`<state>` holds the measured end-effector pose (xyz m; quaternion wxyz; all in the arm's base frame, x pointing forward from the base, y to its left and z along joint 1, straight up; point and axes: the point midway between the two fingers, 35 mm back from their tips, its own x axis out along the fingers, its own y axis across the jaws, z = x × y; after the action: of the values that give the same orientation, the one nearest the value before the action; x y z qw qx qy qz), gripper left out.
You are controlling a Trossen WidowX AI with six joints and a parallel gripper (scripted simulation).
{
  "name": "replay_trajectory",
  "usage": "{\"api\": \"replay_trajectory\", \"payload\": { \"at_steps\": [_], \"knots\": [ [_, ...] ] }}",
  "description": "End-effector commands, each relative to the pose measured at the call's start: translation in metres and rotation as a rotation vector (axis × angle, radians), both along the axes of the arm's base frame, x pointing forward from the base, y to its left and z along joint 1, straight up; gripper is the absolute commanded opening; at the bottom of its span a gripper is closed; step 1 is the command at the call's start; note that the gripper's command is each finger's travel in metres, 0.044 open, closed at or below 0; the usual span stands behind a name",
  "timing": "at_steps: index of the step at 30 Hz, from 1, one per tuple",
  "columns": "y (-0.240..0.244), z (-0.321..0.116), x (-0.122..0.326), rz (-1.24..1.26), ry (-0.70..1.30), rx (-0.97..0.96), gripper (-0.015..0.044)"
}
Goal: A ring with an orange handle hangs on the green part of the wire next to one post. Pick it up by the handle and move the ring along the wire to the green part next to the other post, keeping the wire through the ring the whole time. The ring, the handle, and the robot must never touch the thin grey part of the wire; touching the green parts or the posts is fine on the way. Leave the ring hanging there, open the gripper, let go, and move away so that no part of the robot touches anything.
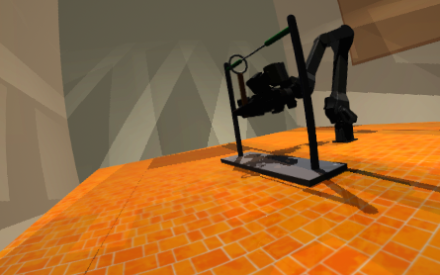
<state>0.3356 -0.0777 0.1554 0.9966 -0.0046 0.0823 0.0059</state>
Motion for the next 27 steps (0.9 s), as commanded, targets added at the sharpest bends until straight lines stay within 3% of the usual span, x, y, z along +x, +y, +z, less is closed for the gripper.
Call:
{"api": "replay_trajectory", "payload": {
  "at_steps": [1, 27],
  "knots": [
    [-0.0006, 0.0036, 0.0004, -0.004, -0.009, -0.001, -0.015],
    [0.0049, 0.0036, 0.0006, -0.003, -0.006, 0.0, -0.015]
  ]
}}
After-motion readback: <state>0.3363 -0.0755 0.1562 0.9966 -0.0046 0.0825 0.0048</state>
